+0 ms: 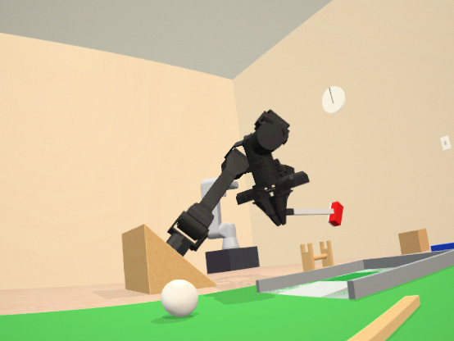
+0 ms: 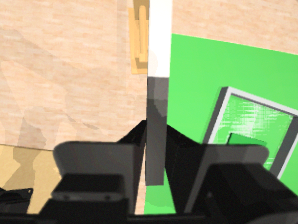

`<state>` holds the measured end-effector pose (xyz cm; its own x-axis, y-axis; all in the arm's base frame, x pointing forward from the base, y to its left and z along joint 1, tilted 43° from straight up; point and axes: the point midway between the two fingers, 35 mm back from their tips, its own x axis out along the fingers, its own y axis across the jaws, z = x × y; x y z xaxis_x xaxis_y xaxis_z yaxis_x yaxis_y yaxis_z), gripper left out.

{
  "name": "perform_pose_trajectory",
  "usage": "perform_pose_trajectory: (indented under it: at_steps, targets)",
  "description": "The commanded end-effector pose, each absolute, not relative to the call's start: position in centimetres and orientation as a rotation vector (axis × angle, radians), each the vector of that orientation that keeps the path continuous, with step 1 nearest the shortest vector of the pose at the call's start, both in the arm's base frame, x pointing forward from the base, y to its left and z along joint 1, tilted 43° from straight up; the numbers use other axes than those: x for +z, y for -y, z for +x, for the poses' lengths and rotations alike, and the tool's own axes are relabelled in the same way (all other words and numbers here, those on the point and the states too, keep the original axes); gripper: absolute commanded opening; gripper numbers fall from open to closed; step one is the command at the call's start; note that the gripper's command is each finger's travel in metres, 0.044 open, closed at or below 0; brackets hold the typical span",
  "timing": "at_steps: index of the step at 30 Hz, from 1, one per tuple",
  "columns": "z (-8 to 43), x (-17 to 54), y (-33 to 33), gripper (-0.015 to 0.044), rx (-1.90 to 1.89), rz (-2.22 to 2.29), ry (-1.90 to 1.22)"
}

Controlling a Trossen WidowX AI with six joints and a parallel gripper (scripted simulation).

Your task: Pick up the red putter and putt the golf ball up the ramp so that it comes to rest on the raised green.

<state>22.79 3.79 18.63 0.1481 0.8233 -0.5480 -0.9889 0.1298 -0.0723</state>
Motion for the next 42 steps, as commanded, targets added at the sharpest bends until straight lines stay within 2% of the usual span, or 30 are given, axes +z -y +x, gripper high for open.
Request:
perform_pose_trajectory:
  at_steps: [1,19,42]
  targets:
    - [23.1,18.1,-3.1,0.0,1.356,-0.443,-0.466]
    - [25.3,11.5,7.5,0.0,1.031,-0.033,-0.918]
    - [20.7,2.2,19.2,0.0,0.565,0.51,-1.3]
